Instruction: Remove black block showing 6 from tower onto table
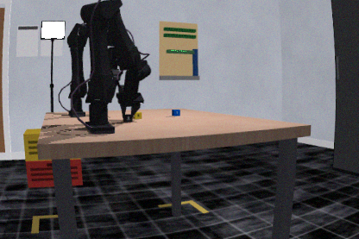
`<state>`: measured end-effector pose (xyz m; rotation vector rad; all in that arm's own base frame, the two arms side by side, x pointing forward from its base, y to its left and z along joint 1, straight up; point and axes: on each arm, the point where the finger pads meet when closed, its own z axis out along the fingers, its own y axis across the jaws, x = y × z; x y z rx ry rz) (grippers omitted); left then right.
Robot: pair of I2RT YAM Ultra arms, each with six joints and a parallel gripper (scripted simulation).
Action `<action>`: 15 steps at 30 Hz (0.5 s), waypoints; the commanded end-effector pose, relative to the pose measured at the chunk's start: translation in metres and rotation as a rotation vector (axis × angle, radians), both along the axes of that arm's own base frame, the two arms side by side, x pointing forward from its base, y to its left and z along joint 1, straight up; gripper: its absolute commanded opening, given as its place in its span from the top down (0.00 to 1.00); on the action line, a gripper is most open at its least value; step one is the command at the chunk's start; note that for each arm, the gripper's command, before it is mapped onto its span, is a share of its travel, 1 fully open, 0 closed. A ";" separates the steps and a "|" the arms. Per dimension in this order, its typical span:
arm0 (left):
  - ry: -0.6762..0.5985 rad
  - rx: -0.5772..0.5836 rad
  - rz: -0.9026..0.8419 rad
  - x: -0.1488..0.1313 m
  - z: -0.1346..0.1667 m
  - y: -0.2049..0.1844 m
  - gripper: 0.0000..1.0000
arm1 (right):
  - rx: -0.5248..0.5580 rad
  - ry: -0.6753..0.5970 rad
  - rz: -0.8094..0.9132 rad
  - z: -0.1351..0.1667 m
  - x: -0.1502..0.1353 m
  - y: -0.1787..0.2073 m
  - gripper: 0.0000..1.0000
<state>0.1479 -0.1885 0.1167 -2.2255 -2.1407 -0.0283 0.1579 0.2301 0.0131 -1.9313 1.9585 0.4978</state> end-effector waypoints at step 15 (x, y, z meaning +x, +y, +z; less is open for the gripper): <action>-0.025 -0.031 -0.002 0.001 0.009 -0.003 0.73 | 0.051 -0.029 -0.001 0.014 0.002 0.009 0.44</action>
